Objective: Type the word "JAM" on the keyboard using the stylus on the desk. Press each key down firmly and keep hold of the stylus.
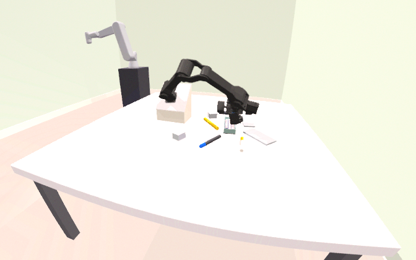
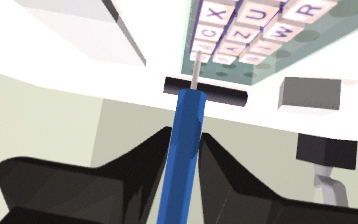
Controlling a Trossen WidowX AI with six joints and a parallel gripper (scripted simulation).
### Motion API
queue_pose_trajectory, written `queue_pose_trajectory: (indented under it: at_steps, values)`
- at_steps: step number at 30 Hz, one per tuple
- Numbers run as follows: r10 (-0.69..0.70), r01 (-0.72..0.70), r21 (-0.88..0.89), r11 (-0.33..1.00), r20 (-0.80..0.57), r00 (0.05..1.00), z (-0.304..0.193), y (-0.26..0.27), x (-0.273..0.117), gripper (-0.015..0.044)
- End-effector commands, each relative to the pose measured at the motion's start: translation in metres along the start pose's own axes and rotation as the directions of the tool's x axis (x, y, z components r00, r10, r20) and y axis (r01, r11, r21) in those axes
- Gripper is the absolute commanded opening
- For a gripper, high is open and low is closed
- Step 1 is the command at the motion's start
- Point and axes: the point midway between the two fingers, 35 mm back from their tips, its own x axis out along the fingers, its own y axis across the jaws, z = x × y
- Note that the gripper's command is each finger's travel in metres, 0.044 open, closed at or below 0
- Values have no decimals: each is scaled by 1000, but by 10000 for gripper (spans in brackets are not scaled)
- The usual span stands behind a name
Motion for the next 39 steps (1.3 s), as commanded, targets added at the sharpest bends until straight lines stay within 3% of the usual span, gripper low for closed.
queue_pose_trajectory:
  at_steps: [1, 21, 34, 39]
  values:
    - [0, 0, -3, 1000, 3, 1000, 2, 0, 1, 81]
    - [0, 0, -3, 1000, 4, 1000, 5, 0, 3, 81]
    - [-3, 3, -8, 1000, 6, 1000, -26, 0, -14, 85]
    - [-3, 3, -8, 1000, 6, 1000, -26, 0, -14, 51]
